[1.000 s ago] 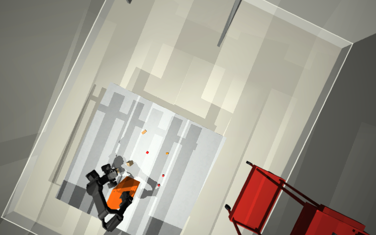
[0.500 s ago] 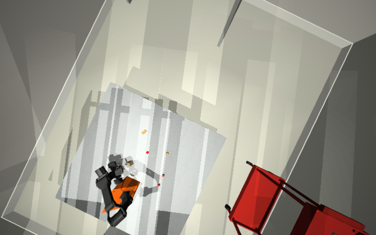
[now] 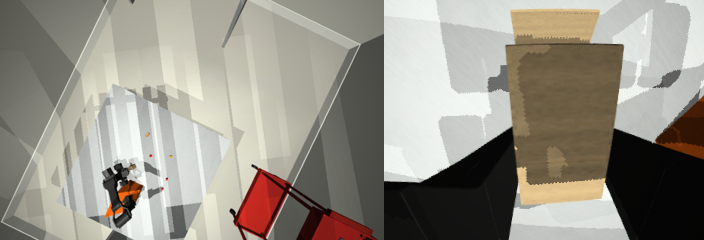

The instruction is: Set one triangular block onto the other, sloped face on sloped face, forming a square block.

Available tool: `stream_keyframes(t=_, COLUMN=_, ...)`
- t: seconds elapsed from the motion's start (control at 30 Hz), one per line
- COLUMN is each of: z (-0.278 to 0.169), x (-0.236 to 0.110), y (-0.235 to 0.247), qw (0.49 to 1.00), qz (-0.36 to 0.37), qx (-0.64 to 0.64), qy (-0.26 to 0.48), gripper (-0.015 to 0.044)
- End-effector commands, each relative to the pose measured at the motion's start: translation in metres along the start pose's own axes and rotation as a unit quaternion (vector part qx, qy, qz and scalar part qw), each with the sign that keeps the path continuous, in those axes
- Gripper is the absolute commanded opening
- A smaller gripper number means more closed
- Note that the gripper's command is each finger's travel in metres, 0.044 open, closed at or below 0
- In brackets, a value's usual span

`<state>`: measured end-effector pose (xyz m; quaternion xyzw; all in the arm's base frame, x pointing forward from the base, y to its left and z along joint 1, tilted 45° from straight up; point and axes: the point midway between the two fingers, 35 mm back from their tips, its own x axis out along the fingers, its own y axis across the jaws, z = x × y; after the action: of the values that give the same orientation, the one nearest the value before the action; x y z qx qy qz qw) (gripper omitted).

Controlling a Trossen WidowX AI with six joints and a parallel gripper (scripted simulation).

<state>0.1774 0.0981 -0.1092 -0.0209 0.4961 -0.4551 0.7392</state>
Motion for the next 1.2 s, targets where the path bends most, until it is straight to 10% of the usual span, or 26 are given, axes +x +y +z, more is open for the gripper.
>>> stream_keyframes(t=0.0, z=0.0009, x=0.0007, y=0.0000, qw=1.000, qz=0.001, qx=-0.002, qy=-0.003, gripper=0.0000)
stream_keyframes(t=1.17, z=0.0063, x=0.0091, y=0.0003, qw=1.000, qz=0.001, qx=-0.003, qy=-0.005, gripper=0.0000)
